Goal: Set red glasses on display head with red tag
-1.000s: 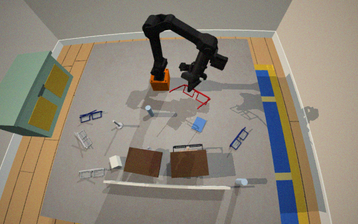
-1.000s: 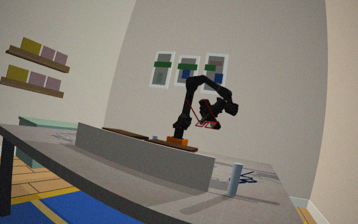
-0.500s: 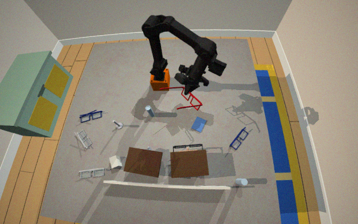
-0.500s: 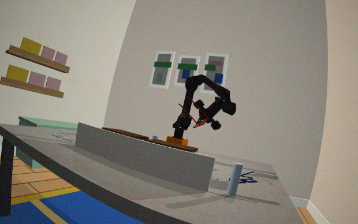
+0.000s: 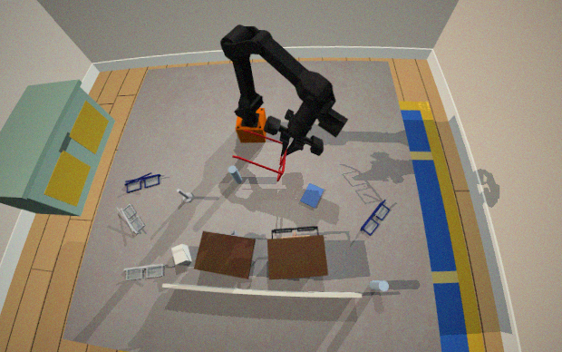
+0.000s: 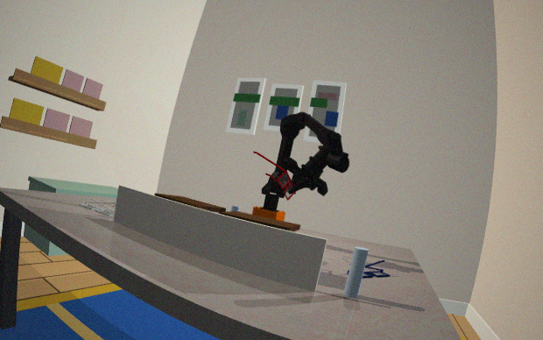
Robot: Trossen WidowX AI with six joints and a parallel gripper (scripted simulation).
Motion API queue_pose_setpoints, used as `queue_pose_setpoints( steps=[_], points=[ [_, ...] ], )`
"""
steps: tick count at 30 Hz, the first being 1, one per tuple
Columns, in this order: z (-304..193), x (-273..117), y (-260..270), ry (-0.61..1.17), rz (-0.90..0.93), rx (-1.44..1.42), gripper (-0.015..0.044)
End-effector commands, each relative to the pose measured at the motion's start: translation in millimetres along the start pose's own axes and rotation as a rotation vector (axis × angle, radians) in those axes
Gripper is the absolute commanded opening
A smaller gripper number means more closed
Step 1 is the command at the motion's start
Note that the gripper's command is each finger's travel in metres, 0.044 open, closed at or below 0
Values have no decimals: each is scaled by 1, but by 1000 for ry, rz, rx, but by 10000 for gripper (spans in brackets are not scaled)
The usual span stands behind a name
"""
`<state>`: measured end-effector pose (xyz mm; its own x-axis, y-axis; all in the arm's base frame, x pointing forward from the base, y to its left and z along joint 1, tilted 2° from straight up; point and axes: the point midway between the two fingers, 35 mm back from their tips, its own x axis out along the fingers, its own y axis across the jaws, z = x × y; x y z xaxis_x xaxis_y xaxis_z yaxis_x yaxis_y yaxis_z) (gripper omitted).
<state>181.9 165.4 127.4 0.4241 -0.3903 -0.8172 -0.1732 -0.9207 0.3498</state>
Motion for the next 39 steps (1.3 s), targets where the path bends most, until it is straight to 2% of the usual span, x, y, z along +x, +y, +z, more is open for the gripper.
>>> queue_pose_setpoints(
  steps=[1,20,39],
  points=[
    [-3,10,5,-47,11,215,0],
    [-17,46,26,-201,119,1102,0],
    [-28,79,51,-300,320,1987,0]
  ],
)
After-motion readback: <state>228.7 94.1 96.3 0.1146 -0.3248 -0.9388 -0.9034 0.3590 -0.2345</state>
